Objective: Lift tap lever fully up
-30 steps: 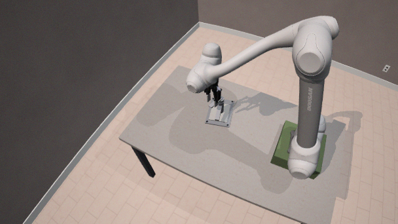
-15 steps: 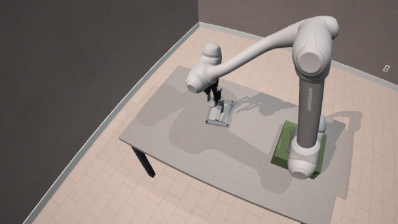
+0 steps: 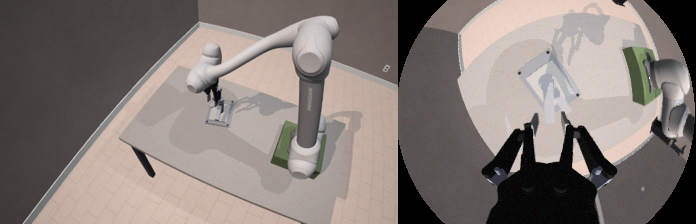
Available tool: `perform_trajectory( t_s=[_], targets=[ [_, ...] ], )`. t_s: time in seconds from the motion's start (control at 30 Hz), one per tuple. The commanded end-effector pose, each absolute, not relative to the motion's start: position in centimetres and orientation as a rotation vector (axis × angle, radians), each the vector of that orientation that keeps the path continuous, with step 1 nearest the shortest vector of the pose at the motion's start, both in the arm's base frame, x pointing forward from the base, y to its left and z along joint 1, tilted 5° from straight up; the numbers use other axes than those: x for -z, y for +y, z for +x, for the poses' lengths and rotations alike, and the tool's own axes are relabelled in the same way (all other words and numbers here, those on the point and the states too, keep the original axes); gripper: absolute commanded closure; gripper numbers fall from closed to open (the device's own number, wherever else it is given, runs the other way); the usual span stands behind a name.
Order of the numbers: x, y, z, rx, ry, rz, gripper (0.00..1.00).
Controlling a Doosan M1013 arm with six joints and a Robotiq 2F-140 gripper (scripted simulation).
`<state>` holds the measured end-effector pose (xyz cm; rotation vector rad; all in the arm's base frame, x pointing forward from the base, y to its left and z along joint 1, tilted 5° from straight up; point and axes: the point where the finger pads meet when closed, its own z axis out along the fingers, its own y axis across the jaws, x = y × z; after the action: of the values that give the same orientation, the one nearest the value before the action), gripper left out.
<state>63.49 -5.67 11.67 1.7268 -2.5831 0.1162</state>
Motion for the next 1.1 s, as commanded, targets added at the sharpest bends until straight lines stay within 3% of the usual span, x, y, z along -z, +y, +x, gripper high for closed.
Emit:
perform_trajectory(
  t_s=[0.0, 1.07],
  targets=[
    [-11.6, -5.7, 63.5, -0.116, -2.583, 1.727, 0.63],
    [-8.6, -5.9, 63.5, -0.116, -2.583, 1.727, 0.63]
  ],
)
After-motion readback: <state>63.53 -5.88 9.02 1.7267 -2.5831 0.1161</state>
